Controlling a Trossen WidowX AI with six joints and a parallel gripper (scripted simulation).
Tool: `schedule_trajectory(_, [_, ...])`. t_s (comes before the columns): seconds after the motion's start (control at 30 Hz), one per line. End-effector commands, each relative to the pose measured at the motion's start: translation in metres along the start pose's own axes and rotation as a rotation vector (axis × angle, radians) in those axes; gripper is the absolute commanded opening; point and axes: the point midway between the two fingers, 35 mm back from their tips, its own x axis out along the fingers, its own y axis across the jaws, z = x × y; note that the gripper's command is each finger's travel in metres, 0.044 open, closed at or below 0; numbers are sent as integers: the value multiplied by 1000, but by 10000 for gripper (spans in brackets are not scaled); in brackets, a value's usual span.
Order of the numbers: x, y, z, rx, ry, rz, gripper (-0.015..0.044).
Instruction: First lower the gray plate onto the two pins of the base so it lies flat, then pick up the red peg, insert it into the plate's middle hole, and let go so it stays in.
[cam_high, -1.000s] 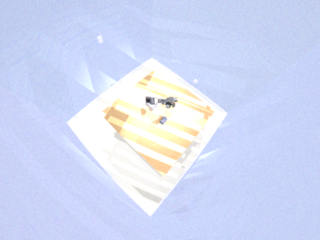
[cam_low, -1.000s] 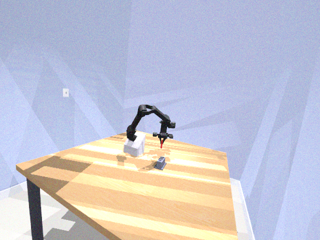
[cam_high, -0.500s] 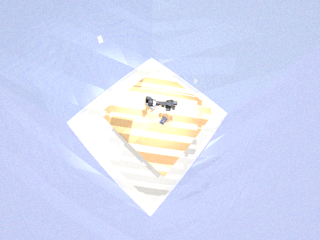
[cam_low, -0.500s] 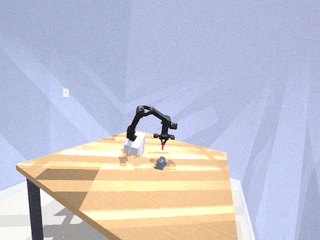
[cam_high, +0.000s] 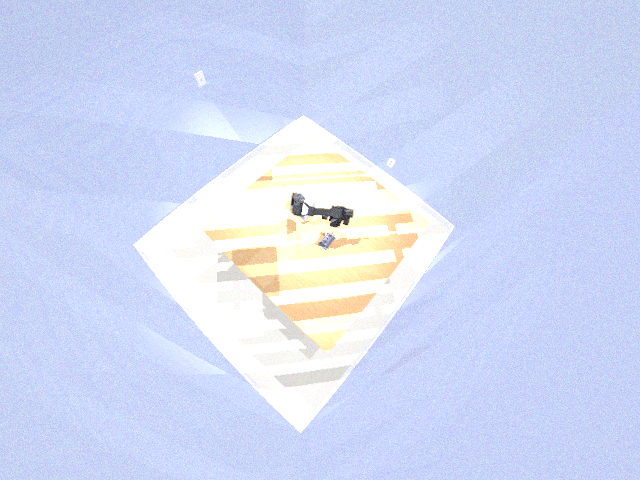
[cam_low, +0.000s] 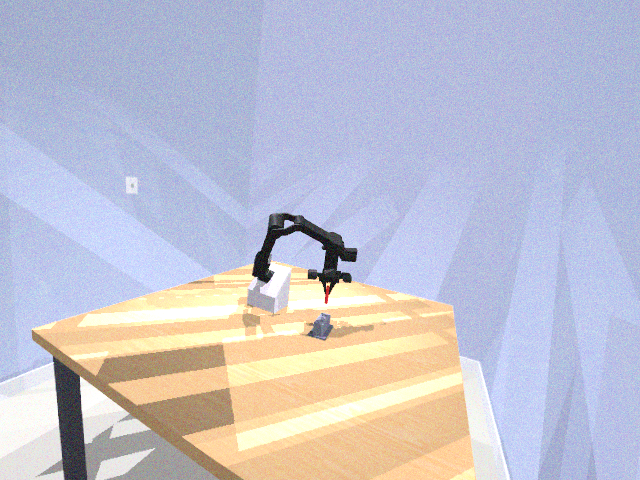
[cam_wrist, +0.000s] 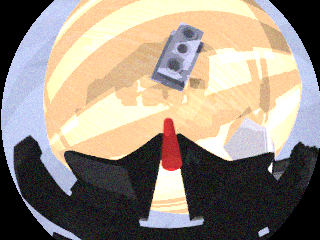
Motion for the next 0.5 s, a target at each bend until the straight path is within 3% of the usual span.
schedule_trajectory(0.0, [-3,1,15,6,-6,9,0])
schedule_trajectory(0.47, [-3,-5,57,9,-15,5,0])
